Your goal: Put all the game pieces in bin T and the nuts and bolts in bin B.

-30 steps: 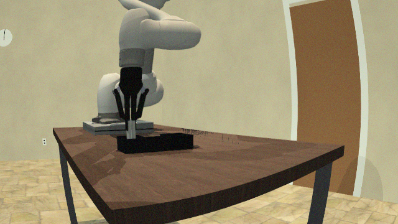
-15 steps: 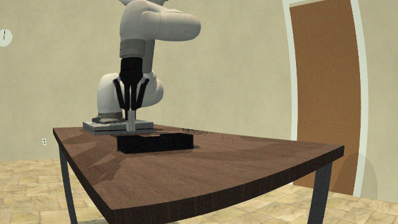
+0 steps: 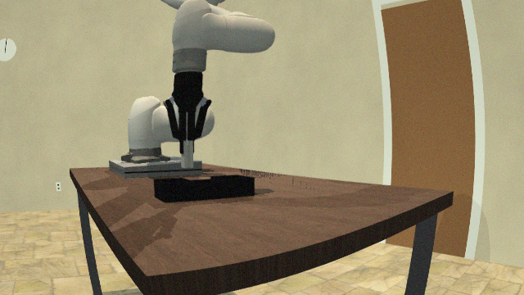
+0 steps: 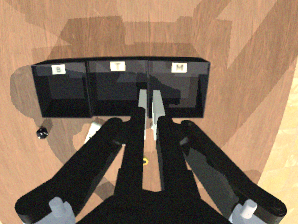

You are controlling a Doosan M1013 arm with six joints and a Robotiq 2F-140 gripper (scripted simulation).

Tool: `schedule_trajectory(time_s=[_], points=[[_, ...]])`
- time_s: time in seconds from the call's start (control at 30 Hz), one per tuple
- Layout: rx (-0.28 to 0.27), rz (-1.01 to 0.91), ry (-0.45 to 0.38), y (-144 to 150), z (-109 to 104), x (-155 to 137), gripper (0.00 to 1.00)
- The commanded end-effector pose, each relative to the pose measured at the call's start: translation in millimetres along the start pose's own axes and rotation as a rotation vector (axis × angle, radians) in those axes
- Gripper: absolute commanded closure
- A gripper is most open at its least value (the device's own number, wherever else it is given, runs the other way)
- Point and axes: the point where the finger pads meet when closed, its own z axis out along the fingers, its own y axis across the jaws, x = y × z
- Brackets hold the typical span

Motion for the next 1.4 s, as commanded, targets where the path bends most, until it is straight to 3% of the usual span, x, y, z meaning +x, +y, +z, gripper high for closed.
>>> schedule_trajectory(time_s=[0.0,0.2,1.07,1.37], points=[[0.000,0.000,0.000,-13,0,0,0.95],[0.000,0.000,0.000,-42,0,-1,0.95],[0.000,0.000,0.000,-42,59,-1,0.95],[0.000,0.000,0.000,-42,59,-1,0.95]])
